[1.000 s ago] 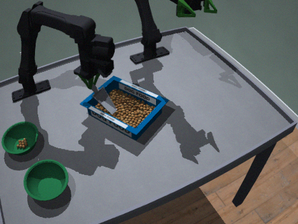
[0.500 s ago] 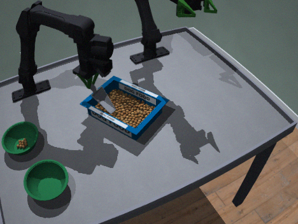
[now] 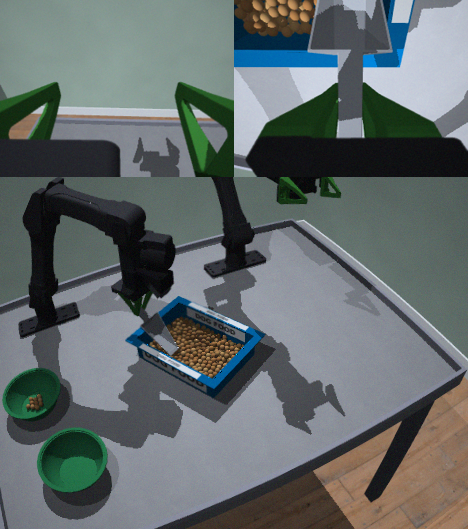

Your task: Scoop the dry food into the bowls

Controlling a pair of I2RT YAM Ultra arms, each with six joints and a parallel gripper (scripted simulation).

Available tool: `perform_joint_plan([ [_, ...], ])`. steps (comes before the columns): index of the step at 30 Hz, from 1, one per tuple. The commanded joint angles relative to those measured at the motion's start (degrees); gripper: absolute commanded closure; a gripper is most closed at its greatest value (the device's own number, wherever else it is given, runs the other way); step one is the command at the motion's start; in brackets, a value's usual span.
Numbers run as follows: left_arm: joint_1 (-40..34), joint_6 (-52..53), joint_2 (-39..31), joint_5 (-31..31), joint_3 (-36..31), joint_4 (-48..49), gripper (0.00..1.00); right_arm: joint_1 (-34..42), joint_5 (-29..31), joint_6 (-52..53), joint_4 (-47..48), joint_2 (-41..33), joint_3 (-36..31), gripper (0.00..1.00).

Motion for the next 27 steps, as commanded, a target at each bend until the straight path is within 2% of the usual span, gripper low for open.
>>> perform_joint_plan([
  [1, 0.0, 0.0, -0.8, 0.0, 1.2, 1.1, 0.00, 0.3, 0.0, 0.4, 1.9, -2.1, 2.3, 1.00],
  [4, 0.0, 0.0, -0.8, 0.0, 1.2, 1.1, 0.00, -0.6, 0.0, -0.4, 2.4, -1.7, -1.7, 1.00],
  [6, 0.0, 0.0, -0.8, 0.0, 1.2, 1.1, 0.00, -0.7, 0.0, -0.5, 3.0, 0.9, -1.0, 1.00],
  [15, 0.0, 0.0, -0.8, 0.0, 1.2, 1.1, 0.00, -0.3, 0.0, -0.4, 4.0, 0.0, -1.3, 1.00],
  [17, 0.0, 0.0, -0.8, 0.0, 1.2, 1.1, 0.00, -0.9, 0.0, -0.6, 5.2, 2.1, -2.9, 1.00],
  [20, 0.0, 0.0, -0.8, 0.0, 1.2, 1.1, 0.00, -0.4, 0.0, -0.4, 4.5, 0.4, 0.2, 1.00],
  [26, 0.0, 0.0, -0.8, 0.0, 1.2, 1.1, 0.00, -0.5, 0.0, -0.5, 4.6, -0.4, 0.5, 1.00],
  [27, 0.0, 0.0, -0.8, 0.0, 1.2, 1.1, 0.00, -1.0, 0.0, -0.8, 4.8, 2.5, 0.8, 1.00],
])
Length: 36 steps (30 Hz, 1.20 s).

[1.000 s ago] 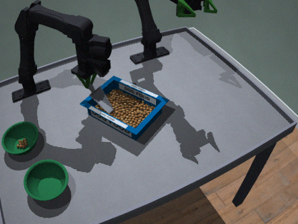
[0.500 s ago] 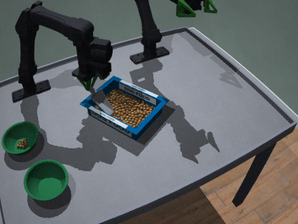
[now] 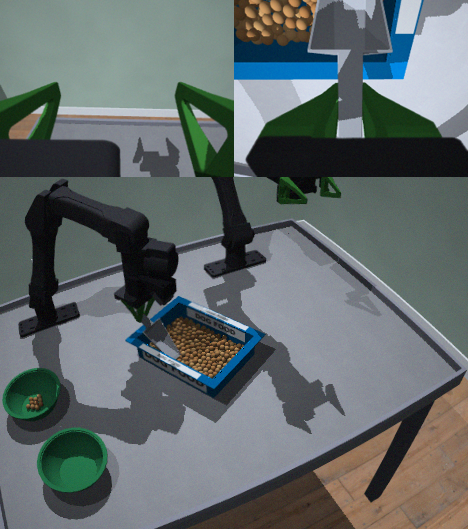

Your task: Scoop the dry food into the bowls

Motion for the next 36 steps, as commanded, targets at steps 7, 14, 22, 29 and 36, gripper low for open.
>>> perform_joint_plan([
  [7, 0.0, 0.0, -0.8, 0.0, 1.2, 1.1, 0.00, -1.0, 0.1, -0.7, 1.9, 1.7, 3.5, 1.00],
  [14, 0.0, 0.0, -0.8, 0.0, 1.2, 1.1, 0.00, -1.2, -0.1, -0.9, -0.6, 3.0, 4.5, 1.00],
  [22, 0.0, 0.0, -0.8, 0.0, 1.2, 1.1, 0.00, -1.3, -0.5, -1.1, -0.9, 4.2, 5.6, 1.00],
  [29, 0.0, 0.0, -0.8, 0.0, 1.2, 1.1, 0.00, -0.1, -0.1, -0.7, 0.4, 2.1, 6.0, 1.00],
  [36, 0.0, 0.0, -0.8, 0.0, 1.2, 1.1, 0.00, -0.4, 0.5, -0.2, -4.0, 1.0, 7.6, 1.00],
])
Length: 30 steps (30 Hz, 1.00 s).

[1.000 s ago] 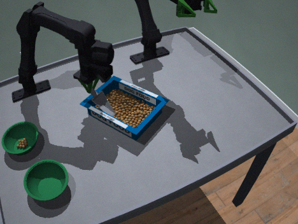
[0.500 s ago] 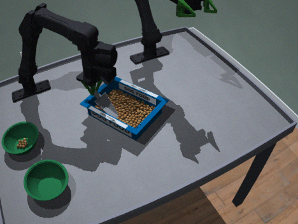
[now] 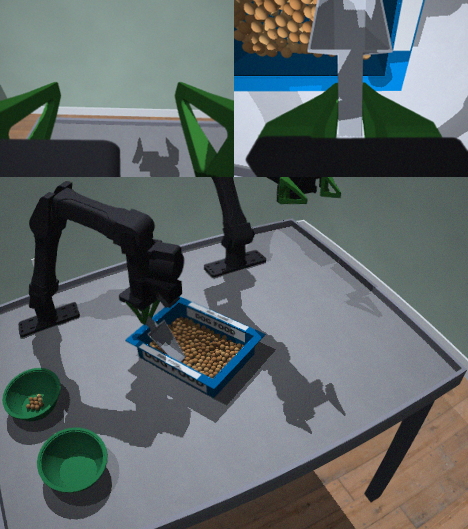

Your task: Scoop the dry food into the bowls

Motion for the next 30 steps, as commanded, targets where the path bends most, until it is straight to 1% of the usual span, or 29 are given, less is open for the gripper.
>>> perform_joint_plan([
  [1, 0.0, 0.0, -0.8, 0.0, 1.2, 1.1, 0.00, 0.0, 0.5, 0.5, -1.2, -2.5, 2.8, 1.00],
  [3, 0.0, 0.0, -0.8, 0.0, 1.2, 1.1, 0.00, 0.0, 0.5, 0.5, -1.2, -2.5, 2.8, 1.00],
  [4, 0.0, 0.0, -0.8, 0.0, 1.2, 1.1, 0.00, 0.2, 0.5, 0.5, -3.6, -2.8, 3.4, 1.00],
  [9, 0.0, 0.0, -0.8, 0.0, 1.2, 1.1, 0.00, 0.5, 0.6, 0.7, -5.9, -3.7, 4.8, 1.00],
  [10, 0.0, 0.0, -0.8, 0.0, 1.2, 1.1, 0.00, -0.2, 0.6, 0.7, -4.2, -3.6, 4.8, 1.00],
  [12, 0.0, 0.0, -0.8, 0.0, 1.2, 1.1, 0.00, -0.2, 0.6, 0.6, -4.4, -3.4, 4.9, 1.00],
  [15, 0.0, 0.0, -0.8, 0.0, 1.2, 1.1, 0.00, -0.2, 0.6, 0.5, -1.9, -3.8, 4.8, 1.00],
  [16, 0.0, 0.0, -0.8, 0.0, 1.2, 1.1, 0.00, -0.1, 0.6, 0.5, -1.7, -3.8, 1.8, 1.00],
  [17, 0.0, 0.0, -0.8, 0.0, 1.2, 1.1, 0.00, -0.1, 0.6, 0.5, -1.6, -4.0, 0.9, 1.00],
  [18, 0.0, 0.0, -0.8, 0.0, 1.2, 1.1, 0.00, -0.2, 0.6, 0.5, -2.6, -3.8, 2.6, 1.00],
  [20, 0.0, 0.0, -0.8, 0.0, 1.2, 1.1, 0.00, -0.2, 0.6, 0.5, -2.6, -3.8, 2.6, 1.00],
  [21, 0.0, 0.0, -0.8, 0.0, 1.2, 1.1, 0.74, -0.1, 0.3, 0.4, -4.0, -4.1, 4.8, 1.00],
  [30, 0.0, 0.0, -0.8, 0.0, 1.2, 1.1, 0.74, -0.3, 0.5, 0.5, -3.6, -4.5, 5.4, 1.00],
])
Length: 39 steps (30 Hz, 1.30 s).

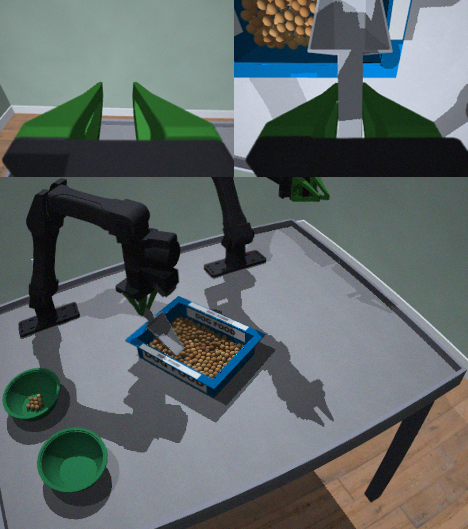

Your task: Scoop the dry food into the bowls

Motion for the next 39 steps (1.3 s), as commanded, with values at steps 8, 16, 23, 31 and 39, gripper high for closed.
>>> perform_joint_plan([
  [8, 0.2, -1.4, 1.7, 1.4, -1.8, -1.3, 0.74, -0.5, 0.5, 0.3, -0.1, -2.2, 2.6, 1.00],
  [16, 1.3, -14.2, 6.5, 15.4, -7.6, 9.7, 0.74, -0.5, 0.5, 0.3, -0.1, -2.3, 2.6, 1.00],
  [23, 2.4, -23.4, 11.7, 26.2, -14.5, 16.2, 0.74, -0.5, 0.5, 0.3, -0.1, -2.3, 2.6, 1.00],
  [31, 3.8, -34.8, 18.1, 39.8, -23.2, 24.9, 0.74, -0.5, 0.5, 0.3, -0.1, -2.3, 2.6, 1.00],
  [39, 5.3, -46.7, 25.0, 55.8, -32.9, 31.8, 0.74, -0.5, 0.5, 0.3, -0.1, -2.3, 2.6, 1.00],
])
